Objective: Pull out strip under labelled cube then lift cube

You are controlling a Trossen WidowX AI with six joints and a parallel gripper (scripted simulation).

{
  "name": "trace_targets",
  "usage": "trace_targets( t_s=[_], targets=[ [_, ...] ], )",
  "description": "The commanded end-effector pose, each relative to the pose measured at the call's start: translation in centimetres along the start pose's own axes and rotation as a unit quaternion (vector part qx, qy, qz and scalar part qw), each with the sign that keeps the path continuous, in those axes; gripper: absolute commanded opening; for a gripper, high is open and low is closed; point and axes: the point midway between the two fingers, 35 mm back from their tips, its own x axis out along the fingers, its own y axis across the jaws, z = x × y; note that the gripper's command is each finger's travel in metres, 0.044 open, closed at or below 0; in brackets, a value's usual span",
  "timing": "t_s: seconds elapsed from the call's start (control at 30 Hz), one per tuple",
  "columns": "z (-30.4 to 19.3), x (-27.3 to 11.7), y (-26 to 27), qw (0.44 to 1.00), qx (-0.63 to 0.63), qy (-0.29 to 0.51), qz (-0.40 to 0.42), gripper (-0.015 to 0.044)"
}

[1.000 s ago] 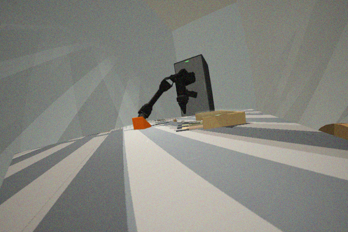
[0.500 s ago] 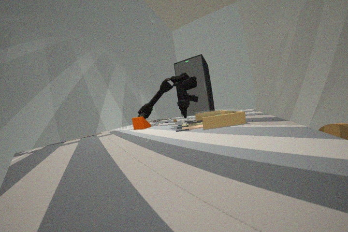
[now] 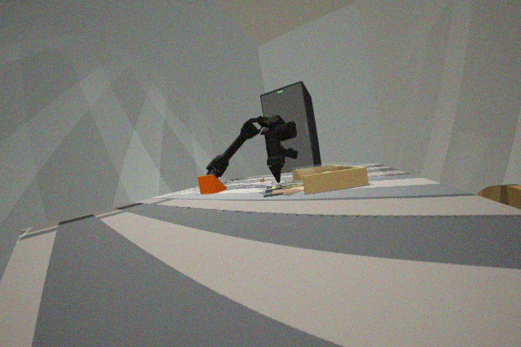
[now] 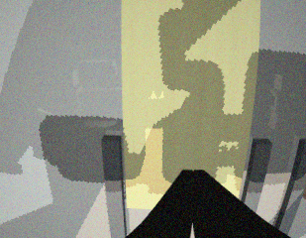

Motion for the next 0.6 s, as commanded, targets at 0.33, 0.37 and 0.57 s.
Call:
trace_targets(
  t_s=[0.33,0.37,0.57],
  targets=[
    [-0.11,1.64,0.14,1.0,0.003,0.001,0.005,0.0],
    [-0.11,1.64,0.14,1.0,0.003,0.001,0.005,0.0],
    [-0.11,1.64,0.14,1.0,0.003,0.001,0.005,0.0]
  ],
)
